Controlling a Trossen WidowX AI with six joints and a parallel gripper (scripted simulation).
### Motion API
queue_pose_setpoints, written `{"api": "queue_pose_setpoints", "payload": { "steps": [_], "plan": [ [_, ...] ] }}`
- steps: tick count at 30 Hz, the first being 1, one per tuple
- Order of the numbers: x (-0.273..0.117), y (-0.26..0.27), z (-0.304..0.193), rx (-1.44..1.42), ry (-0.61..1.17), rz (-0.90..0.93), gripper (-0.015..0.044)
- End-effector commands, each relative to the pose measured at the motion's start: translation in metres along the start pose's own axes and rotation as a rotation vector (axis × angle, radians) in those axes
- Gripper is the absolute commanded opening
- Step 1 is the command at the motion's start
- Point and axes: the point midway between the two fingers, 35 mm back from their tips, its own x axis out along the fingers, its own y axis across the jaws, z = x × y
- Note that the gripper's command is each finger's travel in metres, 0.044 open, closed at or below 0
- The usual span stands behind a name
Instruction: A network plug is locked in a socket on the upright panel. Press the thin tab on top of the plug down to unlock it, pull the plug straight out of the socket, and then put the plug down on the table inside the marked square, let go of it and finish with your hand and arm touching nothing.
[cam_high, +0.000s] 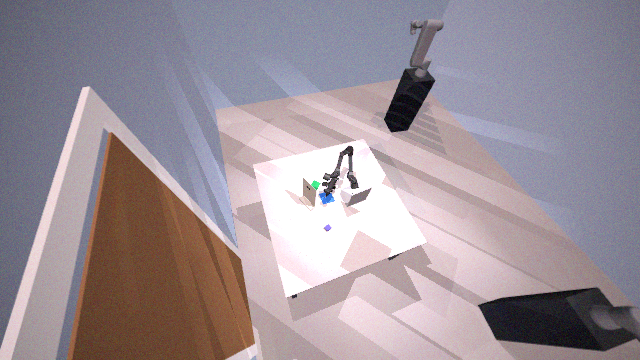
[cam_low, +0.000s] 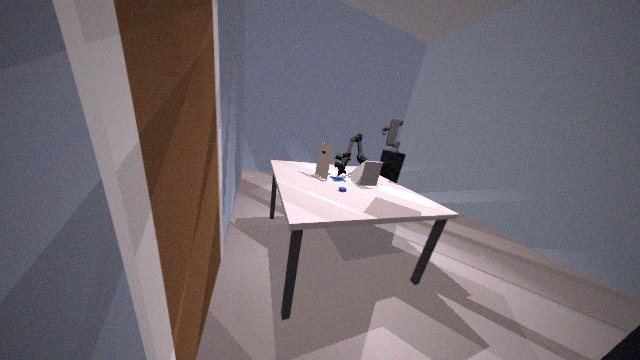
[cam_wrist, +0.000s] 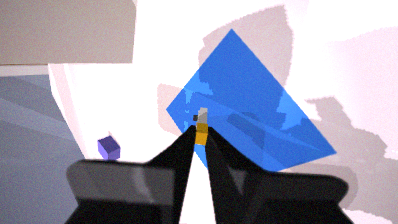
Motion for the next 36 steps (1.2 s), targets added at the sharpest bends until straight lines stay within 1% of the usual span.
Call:
{"api": "queue_pose_setpoints", "payload": {
  "steps": [1,26,32,36],
  "plan": [
    [0.0031,-0.0032,-0.0037,-0.003,0.007,0.003,0.0000],
    [0.0116,-0.0115,-0.0021,-0.002,0.004,-0.003,0.0000],
    [0.0116,-0.0115,-0.0021,-0.002,0.004,-0.003,0.0156],
    [0.0116,-0.0115,-0.0021,-0.002,0.004,-0.003,0.0156]
  ]
}}
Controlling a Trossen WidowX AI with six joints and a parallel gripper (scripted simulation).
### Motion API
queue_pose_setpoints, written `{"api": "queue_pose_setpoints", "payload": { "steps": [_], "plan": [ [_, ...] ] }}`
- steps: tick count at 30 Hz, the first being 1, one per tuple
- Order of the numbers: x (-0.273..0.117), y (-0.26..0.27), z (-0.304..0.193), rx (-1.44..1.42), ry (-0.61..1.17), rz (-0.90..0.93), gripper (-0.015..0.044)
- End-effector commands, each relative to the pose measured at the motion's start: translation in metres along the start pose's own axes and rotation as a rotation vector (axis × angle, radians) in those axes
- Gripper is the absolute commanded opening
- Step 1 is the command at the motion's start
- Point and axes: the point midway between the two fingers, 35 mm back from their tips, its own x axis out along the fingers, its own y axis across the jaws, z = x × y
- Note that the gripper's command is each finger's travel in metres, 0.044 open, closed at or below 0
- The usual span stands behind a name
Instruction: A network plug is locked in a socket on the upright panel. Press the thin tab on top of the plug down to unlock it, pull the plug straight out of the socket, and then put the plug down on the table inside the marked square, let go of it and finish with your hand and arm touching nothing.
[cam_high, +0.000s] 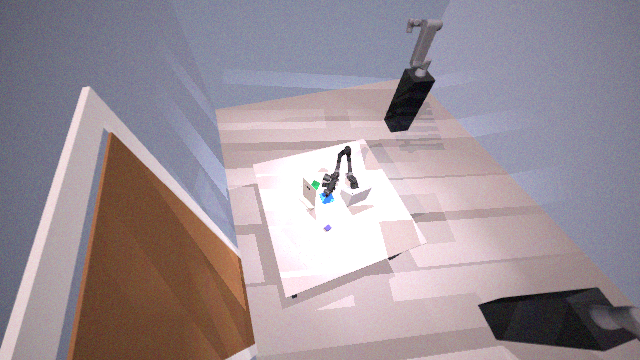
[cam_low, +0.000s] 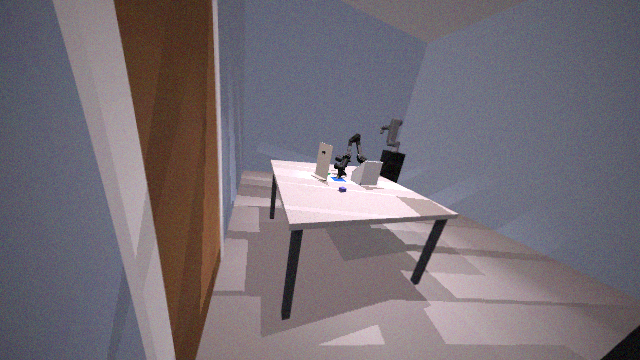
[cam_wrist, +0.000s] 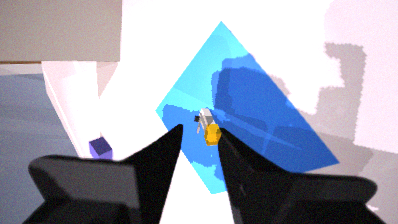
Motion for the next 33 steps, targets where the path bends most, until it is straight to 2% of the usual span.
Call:
{"api": "queue_pose_setpoints", "payload": {
  "steps": [1,33],
  "plan": [
    [0.000,0.000,0.000,0.000,0.000,-0.001,0.0156],
    [-0.021,0.001,-0.001,-0.001,0.001,0.002,0.0156]
  ]
}}
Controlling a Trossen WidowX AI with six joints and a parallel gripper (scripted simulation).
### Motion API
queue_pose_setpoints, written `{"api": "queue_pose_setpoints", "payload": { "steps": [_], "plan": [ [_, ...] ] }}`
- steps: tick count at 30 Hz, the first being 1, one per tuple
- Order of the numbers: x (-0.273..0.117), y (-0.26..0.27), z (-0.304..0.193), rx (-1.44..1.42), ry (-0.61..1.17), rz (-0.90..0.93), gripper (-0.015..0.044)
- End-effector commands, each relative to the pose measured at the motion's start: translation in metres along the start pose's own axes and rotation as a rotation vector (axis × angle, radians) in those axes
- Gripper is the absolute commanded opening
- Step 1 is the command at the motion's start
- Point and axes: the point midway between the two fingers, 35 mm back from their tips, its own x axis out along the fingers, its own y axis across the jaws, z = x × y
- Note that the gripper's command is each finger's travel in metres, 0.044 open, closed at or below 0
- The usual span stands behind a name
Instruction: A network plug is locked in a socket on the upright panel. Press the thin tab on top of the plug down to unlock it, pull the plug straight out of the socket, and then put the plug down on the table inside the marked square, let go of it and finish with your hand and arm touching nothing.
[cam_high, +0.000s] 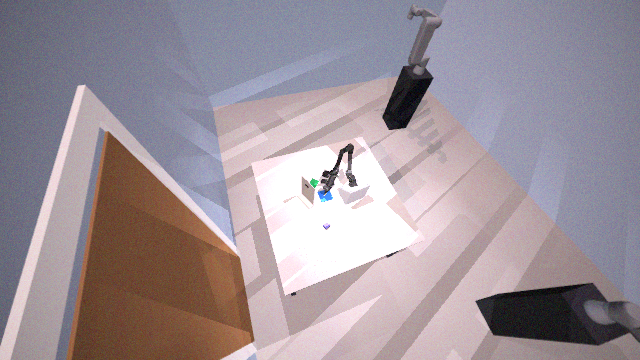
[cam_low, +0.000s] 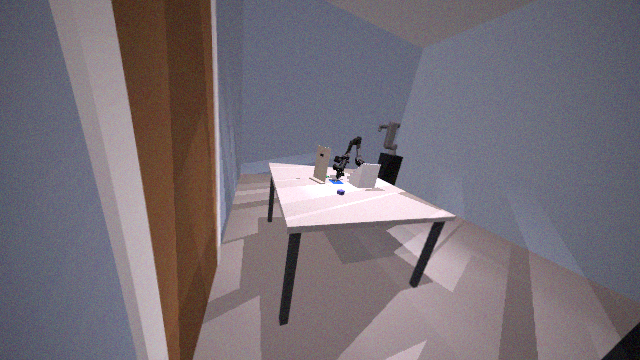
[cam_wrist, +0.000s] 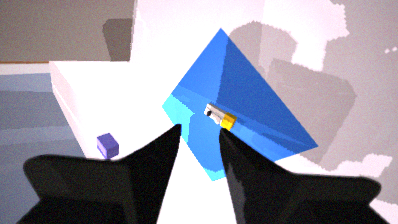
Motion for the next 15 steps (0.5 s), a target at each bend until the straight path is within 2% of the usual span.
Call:
{"api": "queue_pose_setpoints", "payload": {
  "steps": [1,15],
  "plan": [
    [-0.0024,-0.0012,-0.0021,0.002,0.003,-0.006,0.0156],
    [-0.0121,0.0069,-0.0010,0.003,0.007,-0.005,0.0156]
  ]
}}
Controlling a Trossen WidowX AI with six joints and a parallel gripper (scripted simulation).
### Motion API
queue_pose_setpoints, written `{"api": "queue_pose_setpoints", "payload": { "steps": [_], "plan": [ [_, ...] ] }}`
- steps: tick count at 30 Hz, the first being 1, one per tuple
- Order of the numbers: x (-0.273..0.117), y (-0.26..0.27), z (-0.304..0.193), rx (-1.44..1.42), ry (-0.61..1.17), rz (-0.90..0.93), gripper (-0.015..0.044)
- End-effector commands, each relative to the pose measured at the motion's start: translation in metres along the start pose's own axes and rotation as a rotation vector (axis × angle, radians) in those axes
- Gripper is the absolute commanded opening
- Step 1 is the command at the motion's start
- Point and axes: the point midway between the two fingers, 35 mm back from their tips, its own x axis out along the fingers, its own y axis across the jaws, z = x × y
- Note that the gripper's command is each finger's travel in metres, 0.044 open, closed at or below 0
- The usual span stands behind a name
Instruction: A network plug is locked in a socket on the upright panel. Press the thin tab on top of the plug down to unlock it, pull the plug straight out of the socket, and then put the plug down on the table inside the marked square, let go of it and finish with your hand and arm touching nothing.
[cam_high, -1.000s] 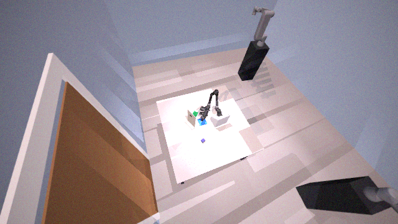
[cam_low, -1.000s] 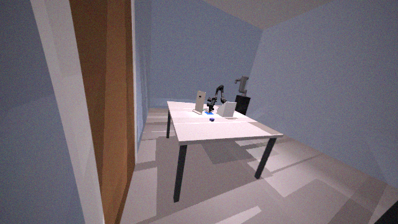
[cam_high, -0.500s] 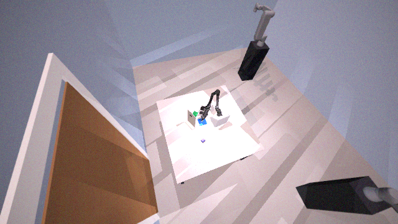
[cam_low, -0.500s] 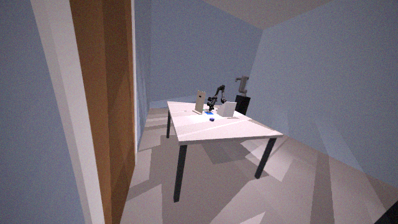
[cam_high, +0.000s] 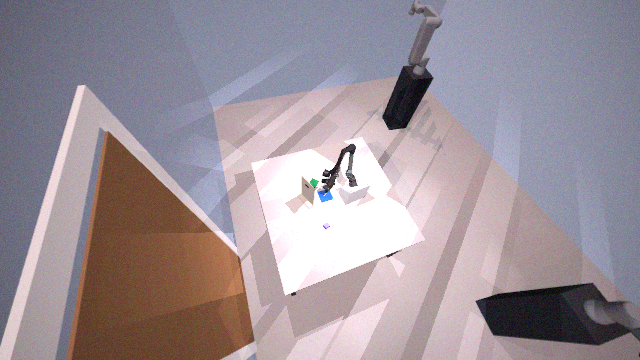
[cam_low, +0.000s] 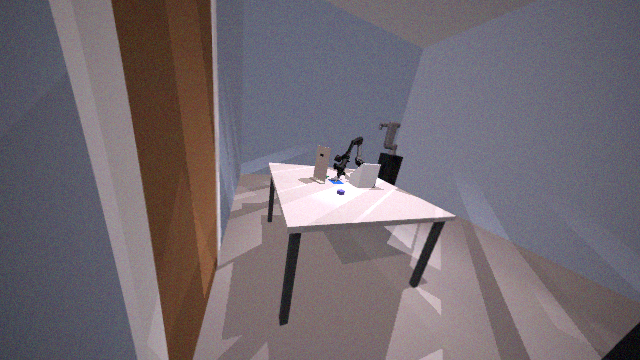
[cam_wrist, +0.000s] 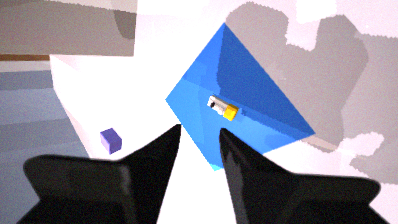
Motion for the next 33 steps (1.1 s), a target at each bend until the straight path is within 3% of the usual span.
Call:
{"api": "queue_pose_setpoints", "payload": {
  "steps": [1,33],
  "plan": [
    [-0.004,0.004,0.004,0.002,-0.008,-0.001,0.0156],
    [-0.035,0.027,0.004,0.004,-0.004,0.000,0.0156]
  ]
}}
